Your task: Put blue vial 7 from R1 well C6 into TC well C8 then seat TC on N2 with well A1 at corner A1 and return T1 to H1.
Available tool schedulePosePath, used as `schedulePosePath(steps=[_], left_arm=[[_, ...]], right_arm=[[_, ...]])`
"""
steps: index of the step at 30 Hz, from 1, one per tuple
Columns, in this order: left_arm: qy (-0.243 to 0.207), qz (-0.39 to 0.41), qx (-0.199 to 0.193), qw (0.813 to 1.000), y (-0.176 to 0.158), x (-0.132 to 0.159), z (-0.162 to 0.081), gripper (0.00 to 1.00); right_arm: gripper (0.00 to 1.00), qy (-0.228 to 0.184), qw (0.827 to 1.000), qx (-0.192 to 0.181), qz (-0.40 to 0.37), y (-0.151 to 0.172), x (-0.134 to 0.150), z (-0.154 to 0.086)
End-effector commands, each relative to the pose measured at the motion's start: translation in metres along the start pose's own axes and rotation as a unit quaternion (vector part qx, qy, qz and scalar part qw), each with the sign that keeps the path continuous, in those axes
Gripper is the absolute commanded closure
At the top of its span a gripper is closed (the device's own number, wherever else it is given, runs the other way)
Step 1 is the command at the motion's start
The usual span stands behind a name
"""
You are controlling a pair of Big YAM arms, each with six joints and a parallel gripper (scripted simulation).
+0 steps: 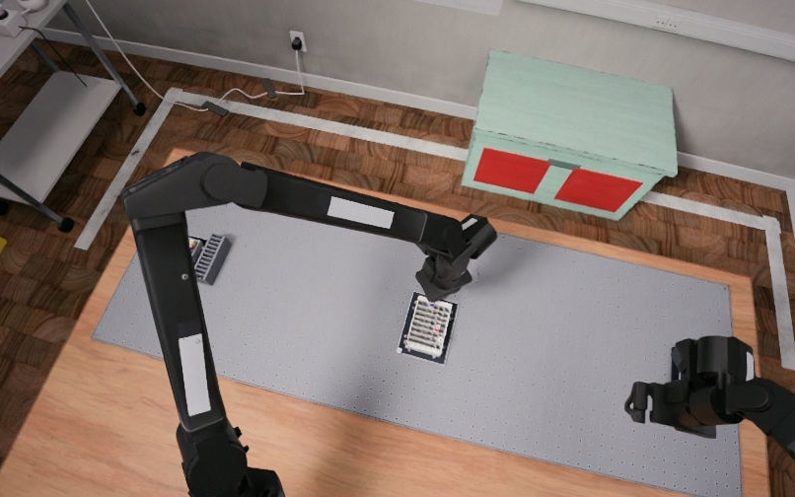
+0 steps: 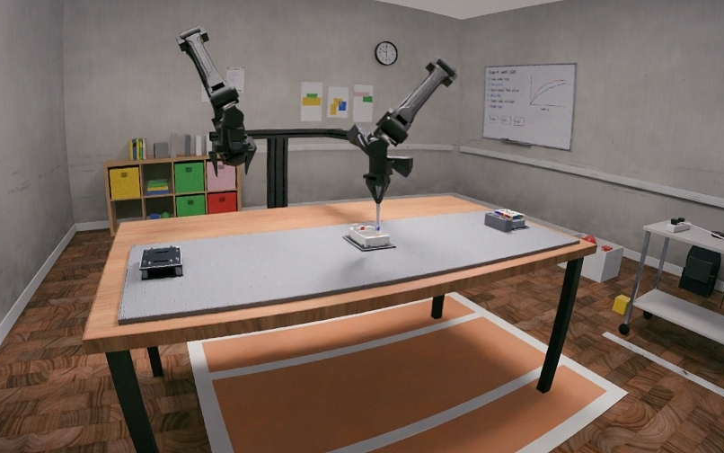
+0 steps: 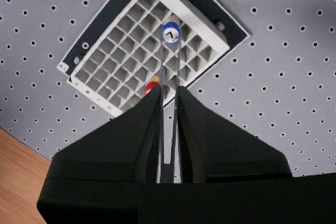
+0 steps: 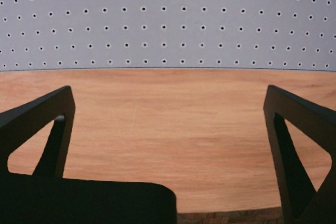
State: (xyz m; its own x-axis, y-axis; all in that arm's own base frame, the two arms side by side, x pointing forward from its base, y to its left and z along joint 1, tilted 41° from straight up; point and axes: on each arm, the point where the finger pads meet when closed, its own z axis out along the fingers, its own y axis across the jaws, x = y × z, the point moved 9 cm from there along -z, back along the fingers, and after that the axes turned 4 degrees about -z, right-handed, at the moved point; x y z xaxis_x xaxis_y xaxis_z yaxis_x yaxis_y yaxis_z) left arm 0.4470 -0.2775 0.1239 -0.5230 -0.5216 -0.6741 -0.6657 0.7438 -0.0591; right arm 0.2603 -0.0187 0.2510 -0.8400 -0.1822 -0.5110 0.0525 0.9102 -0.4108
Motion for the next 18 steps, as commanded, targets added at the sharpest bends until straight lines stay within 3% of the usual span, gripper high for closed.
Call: schedulePosePath(steps=[1, 18], left_arm=[[0.001, -0.003, -0.012, 1.0, -0.0058, -0.0108, 0.0139, 0.91], [-0.001, -0.011, -0.004, 1.0, -0.0095, -0.0117, 0.0171, 0.91]], right_arm=[[0.0, -0.011, 1.0, 0.001, 0.007, -0.0031, -0.008, -0.0052], [0.0, -0.011, 1.0, 0.001, 0.007, -0.0031, -0.008, -0.0052]])
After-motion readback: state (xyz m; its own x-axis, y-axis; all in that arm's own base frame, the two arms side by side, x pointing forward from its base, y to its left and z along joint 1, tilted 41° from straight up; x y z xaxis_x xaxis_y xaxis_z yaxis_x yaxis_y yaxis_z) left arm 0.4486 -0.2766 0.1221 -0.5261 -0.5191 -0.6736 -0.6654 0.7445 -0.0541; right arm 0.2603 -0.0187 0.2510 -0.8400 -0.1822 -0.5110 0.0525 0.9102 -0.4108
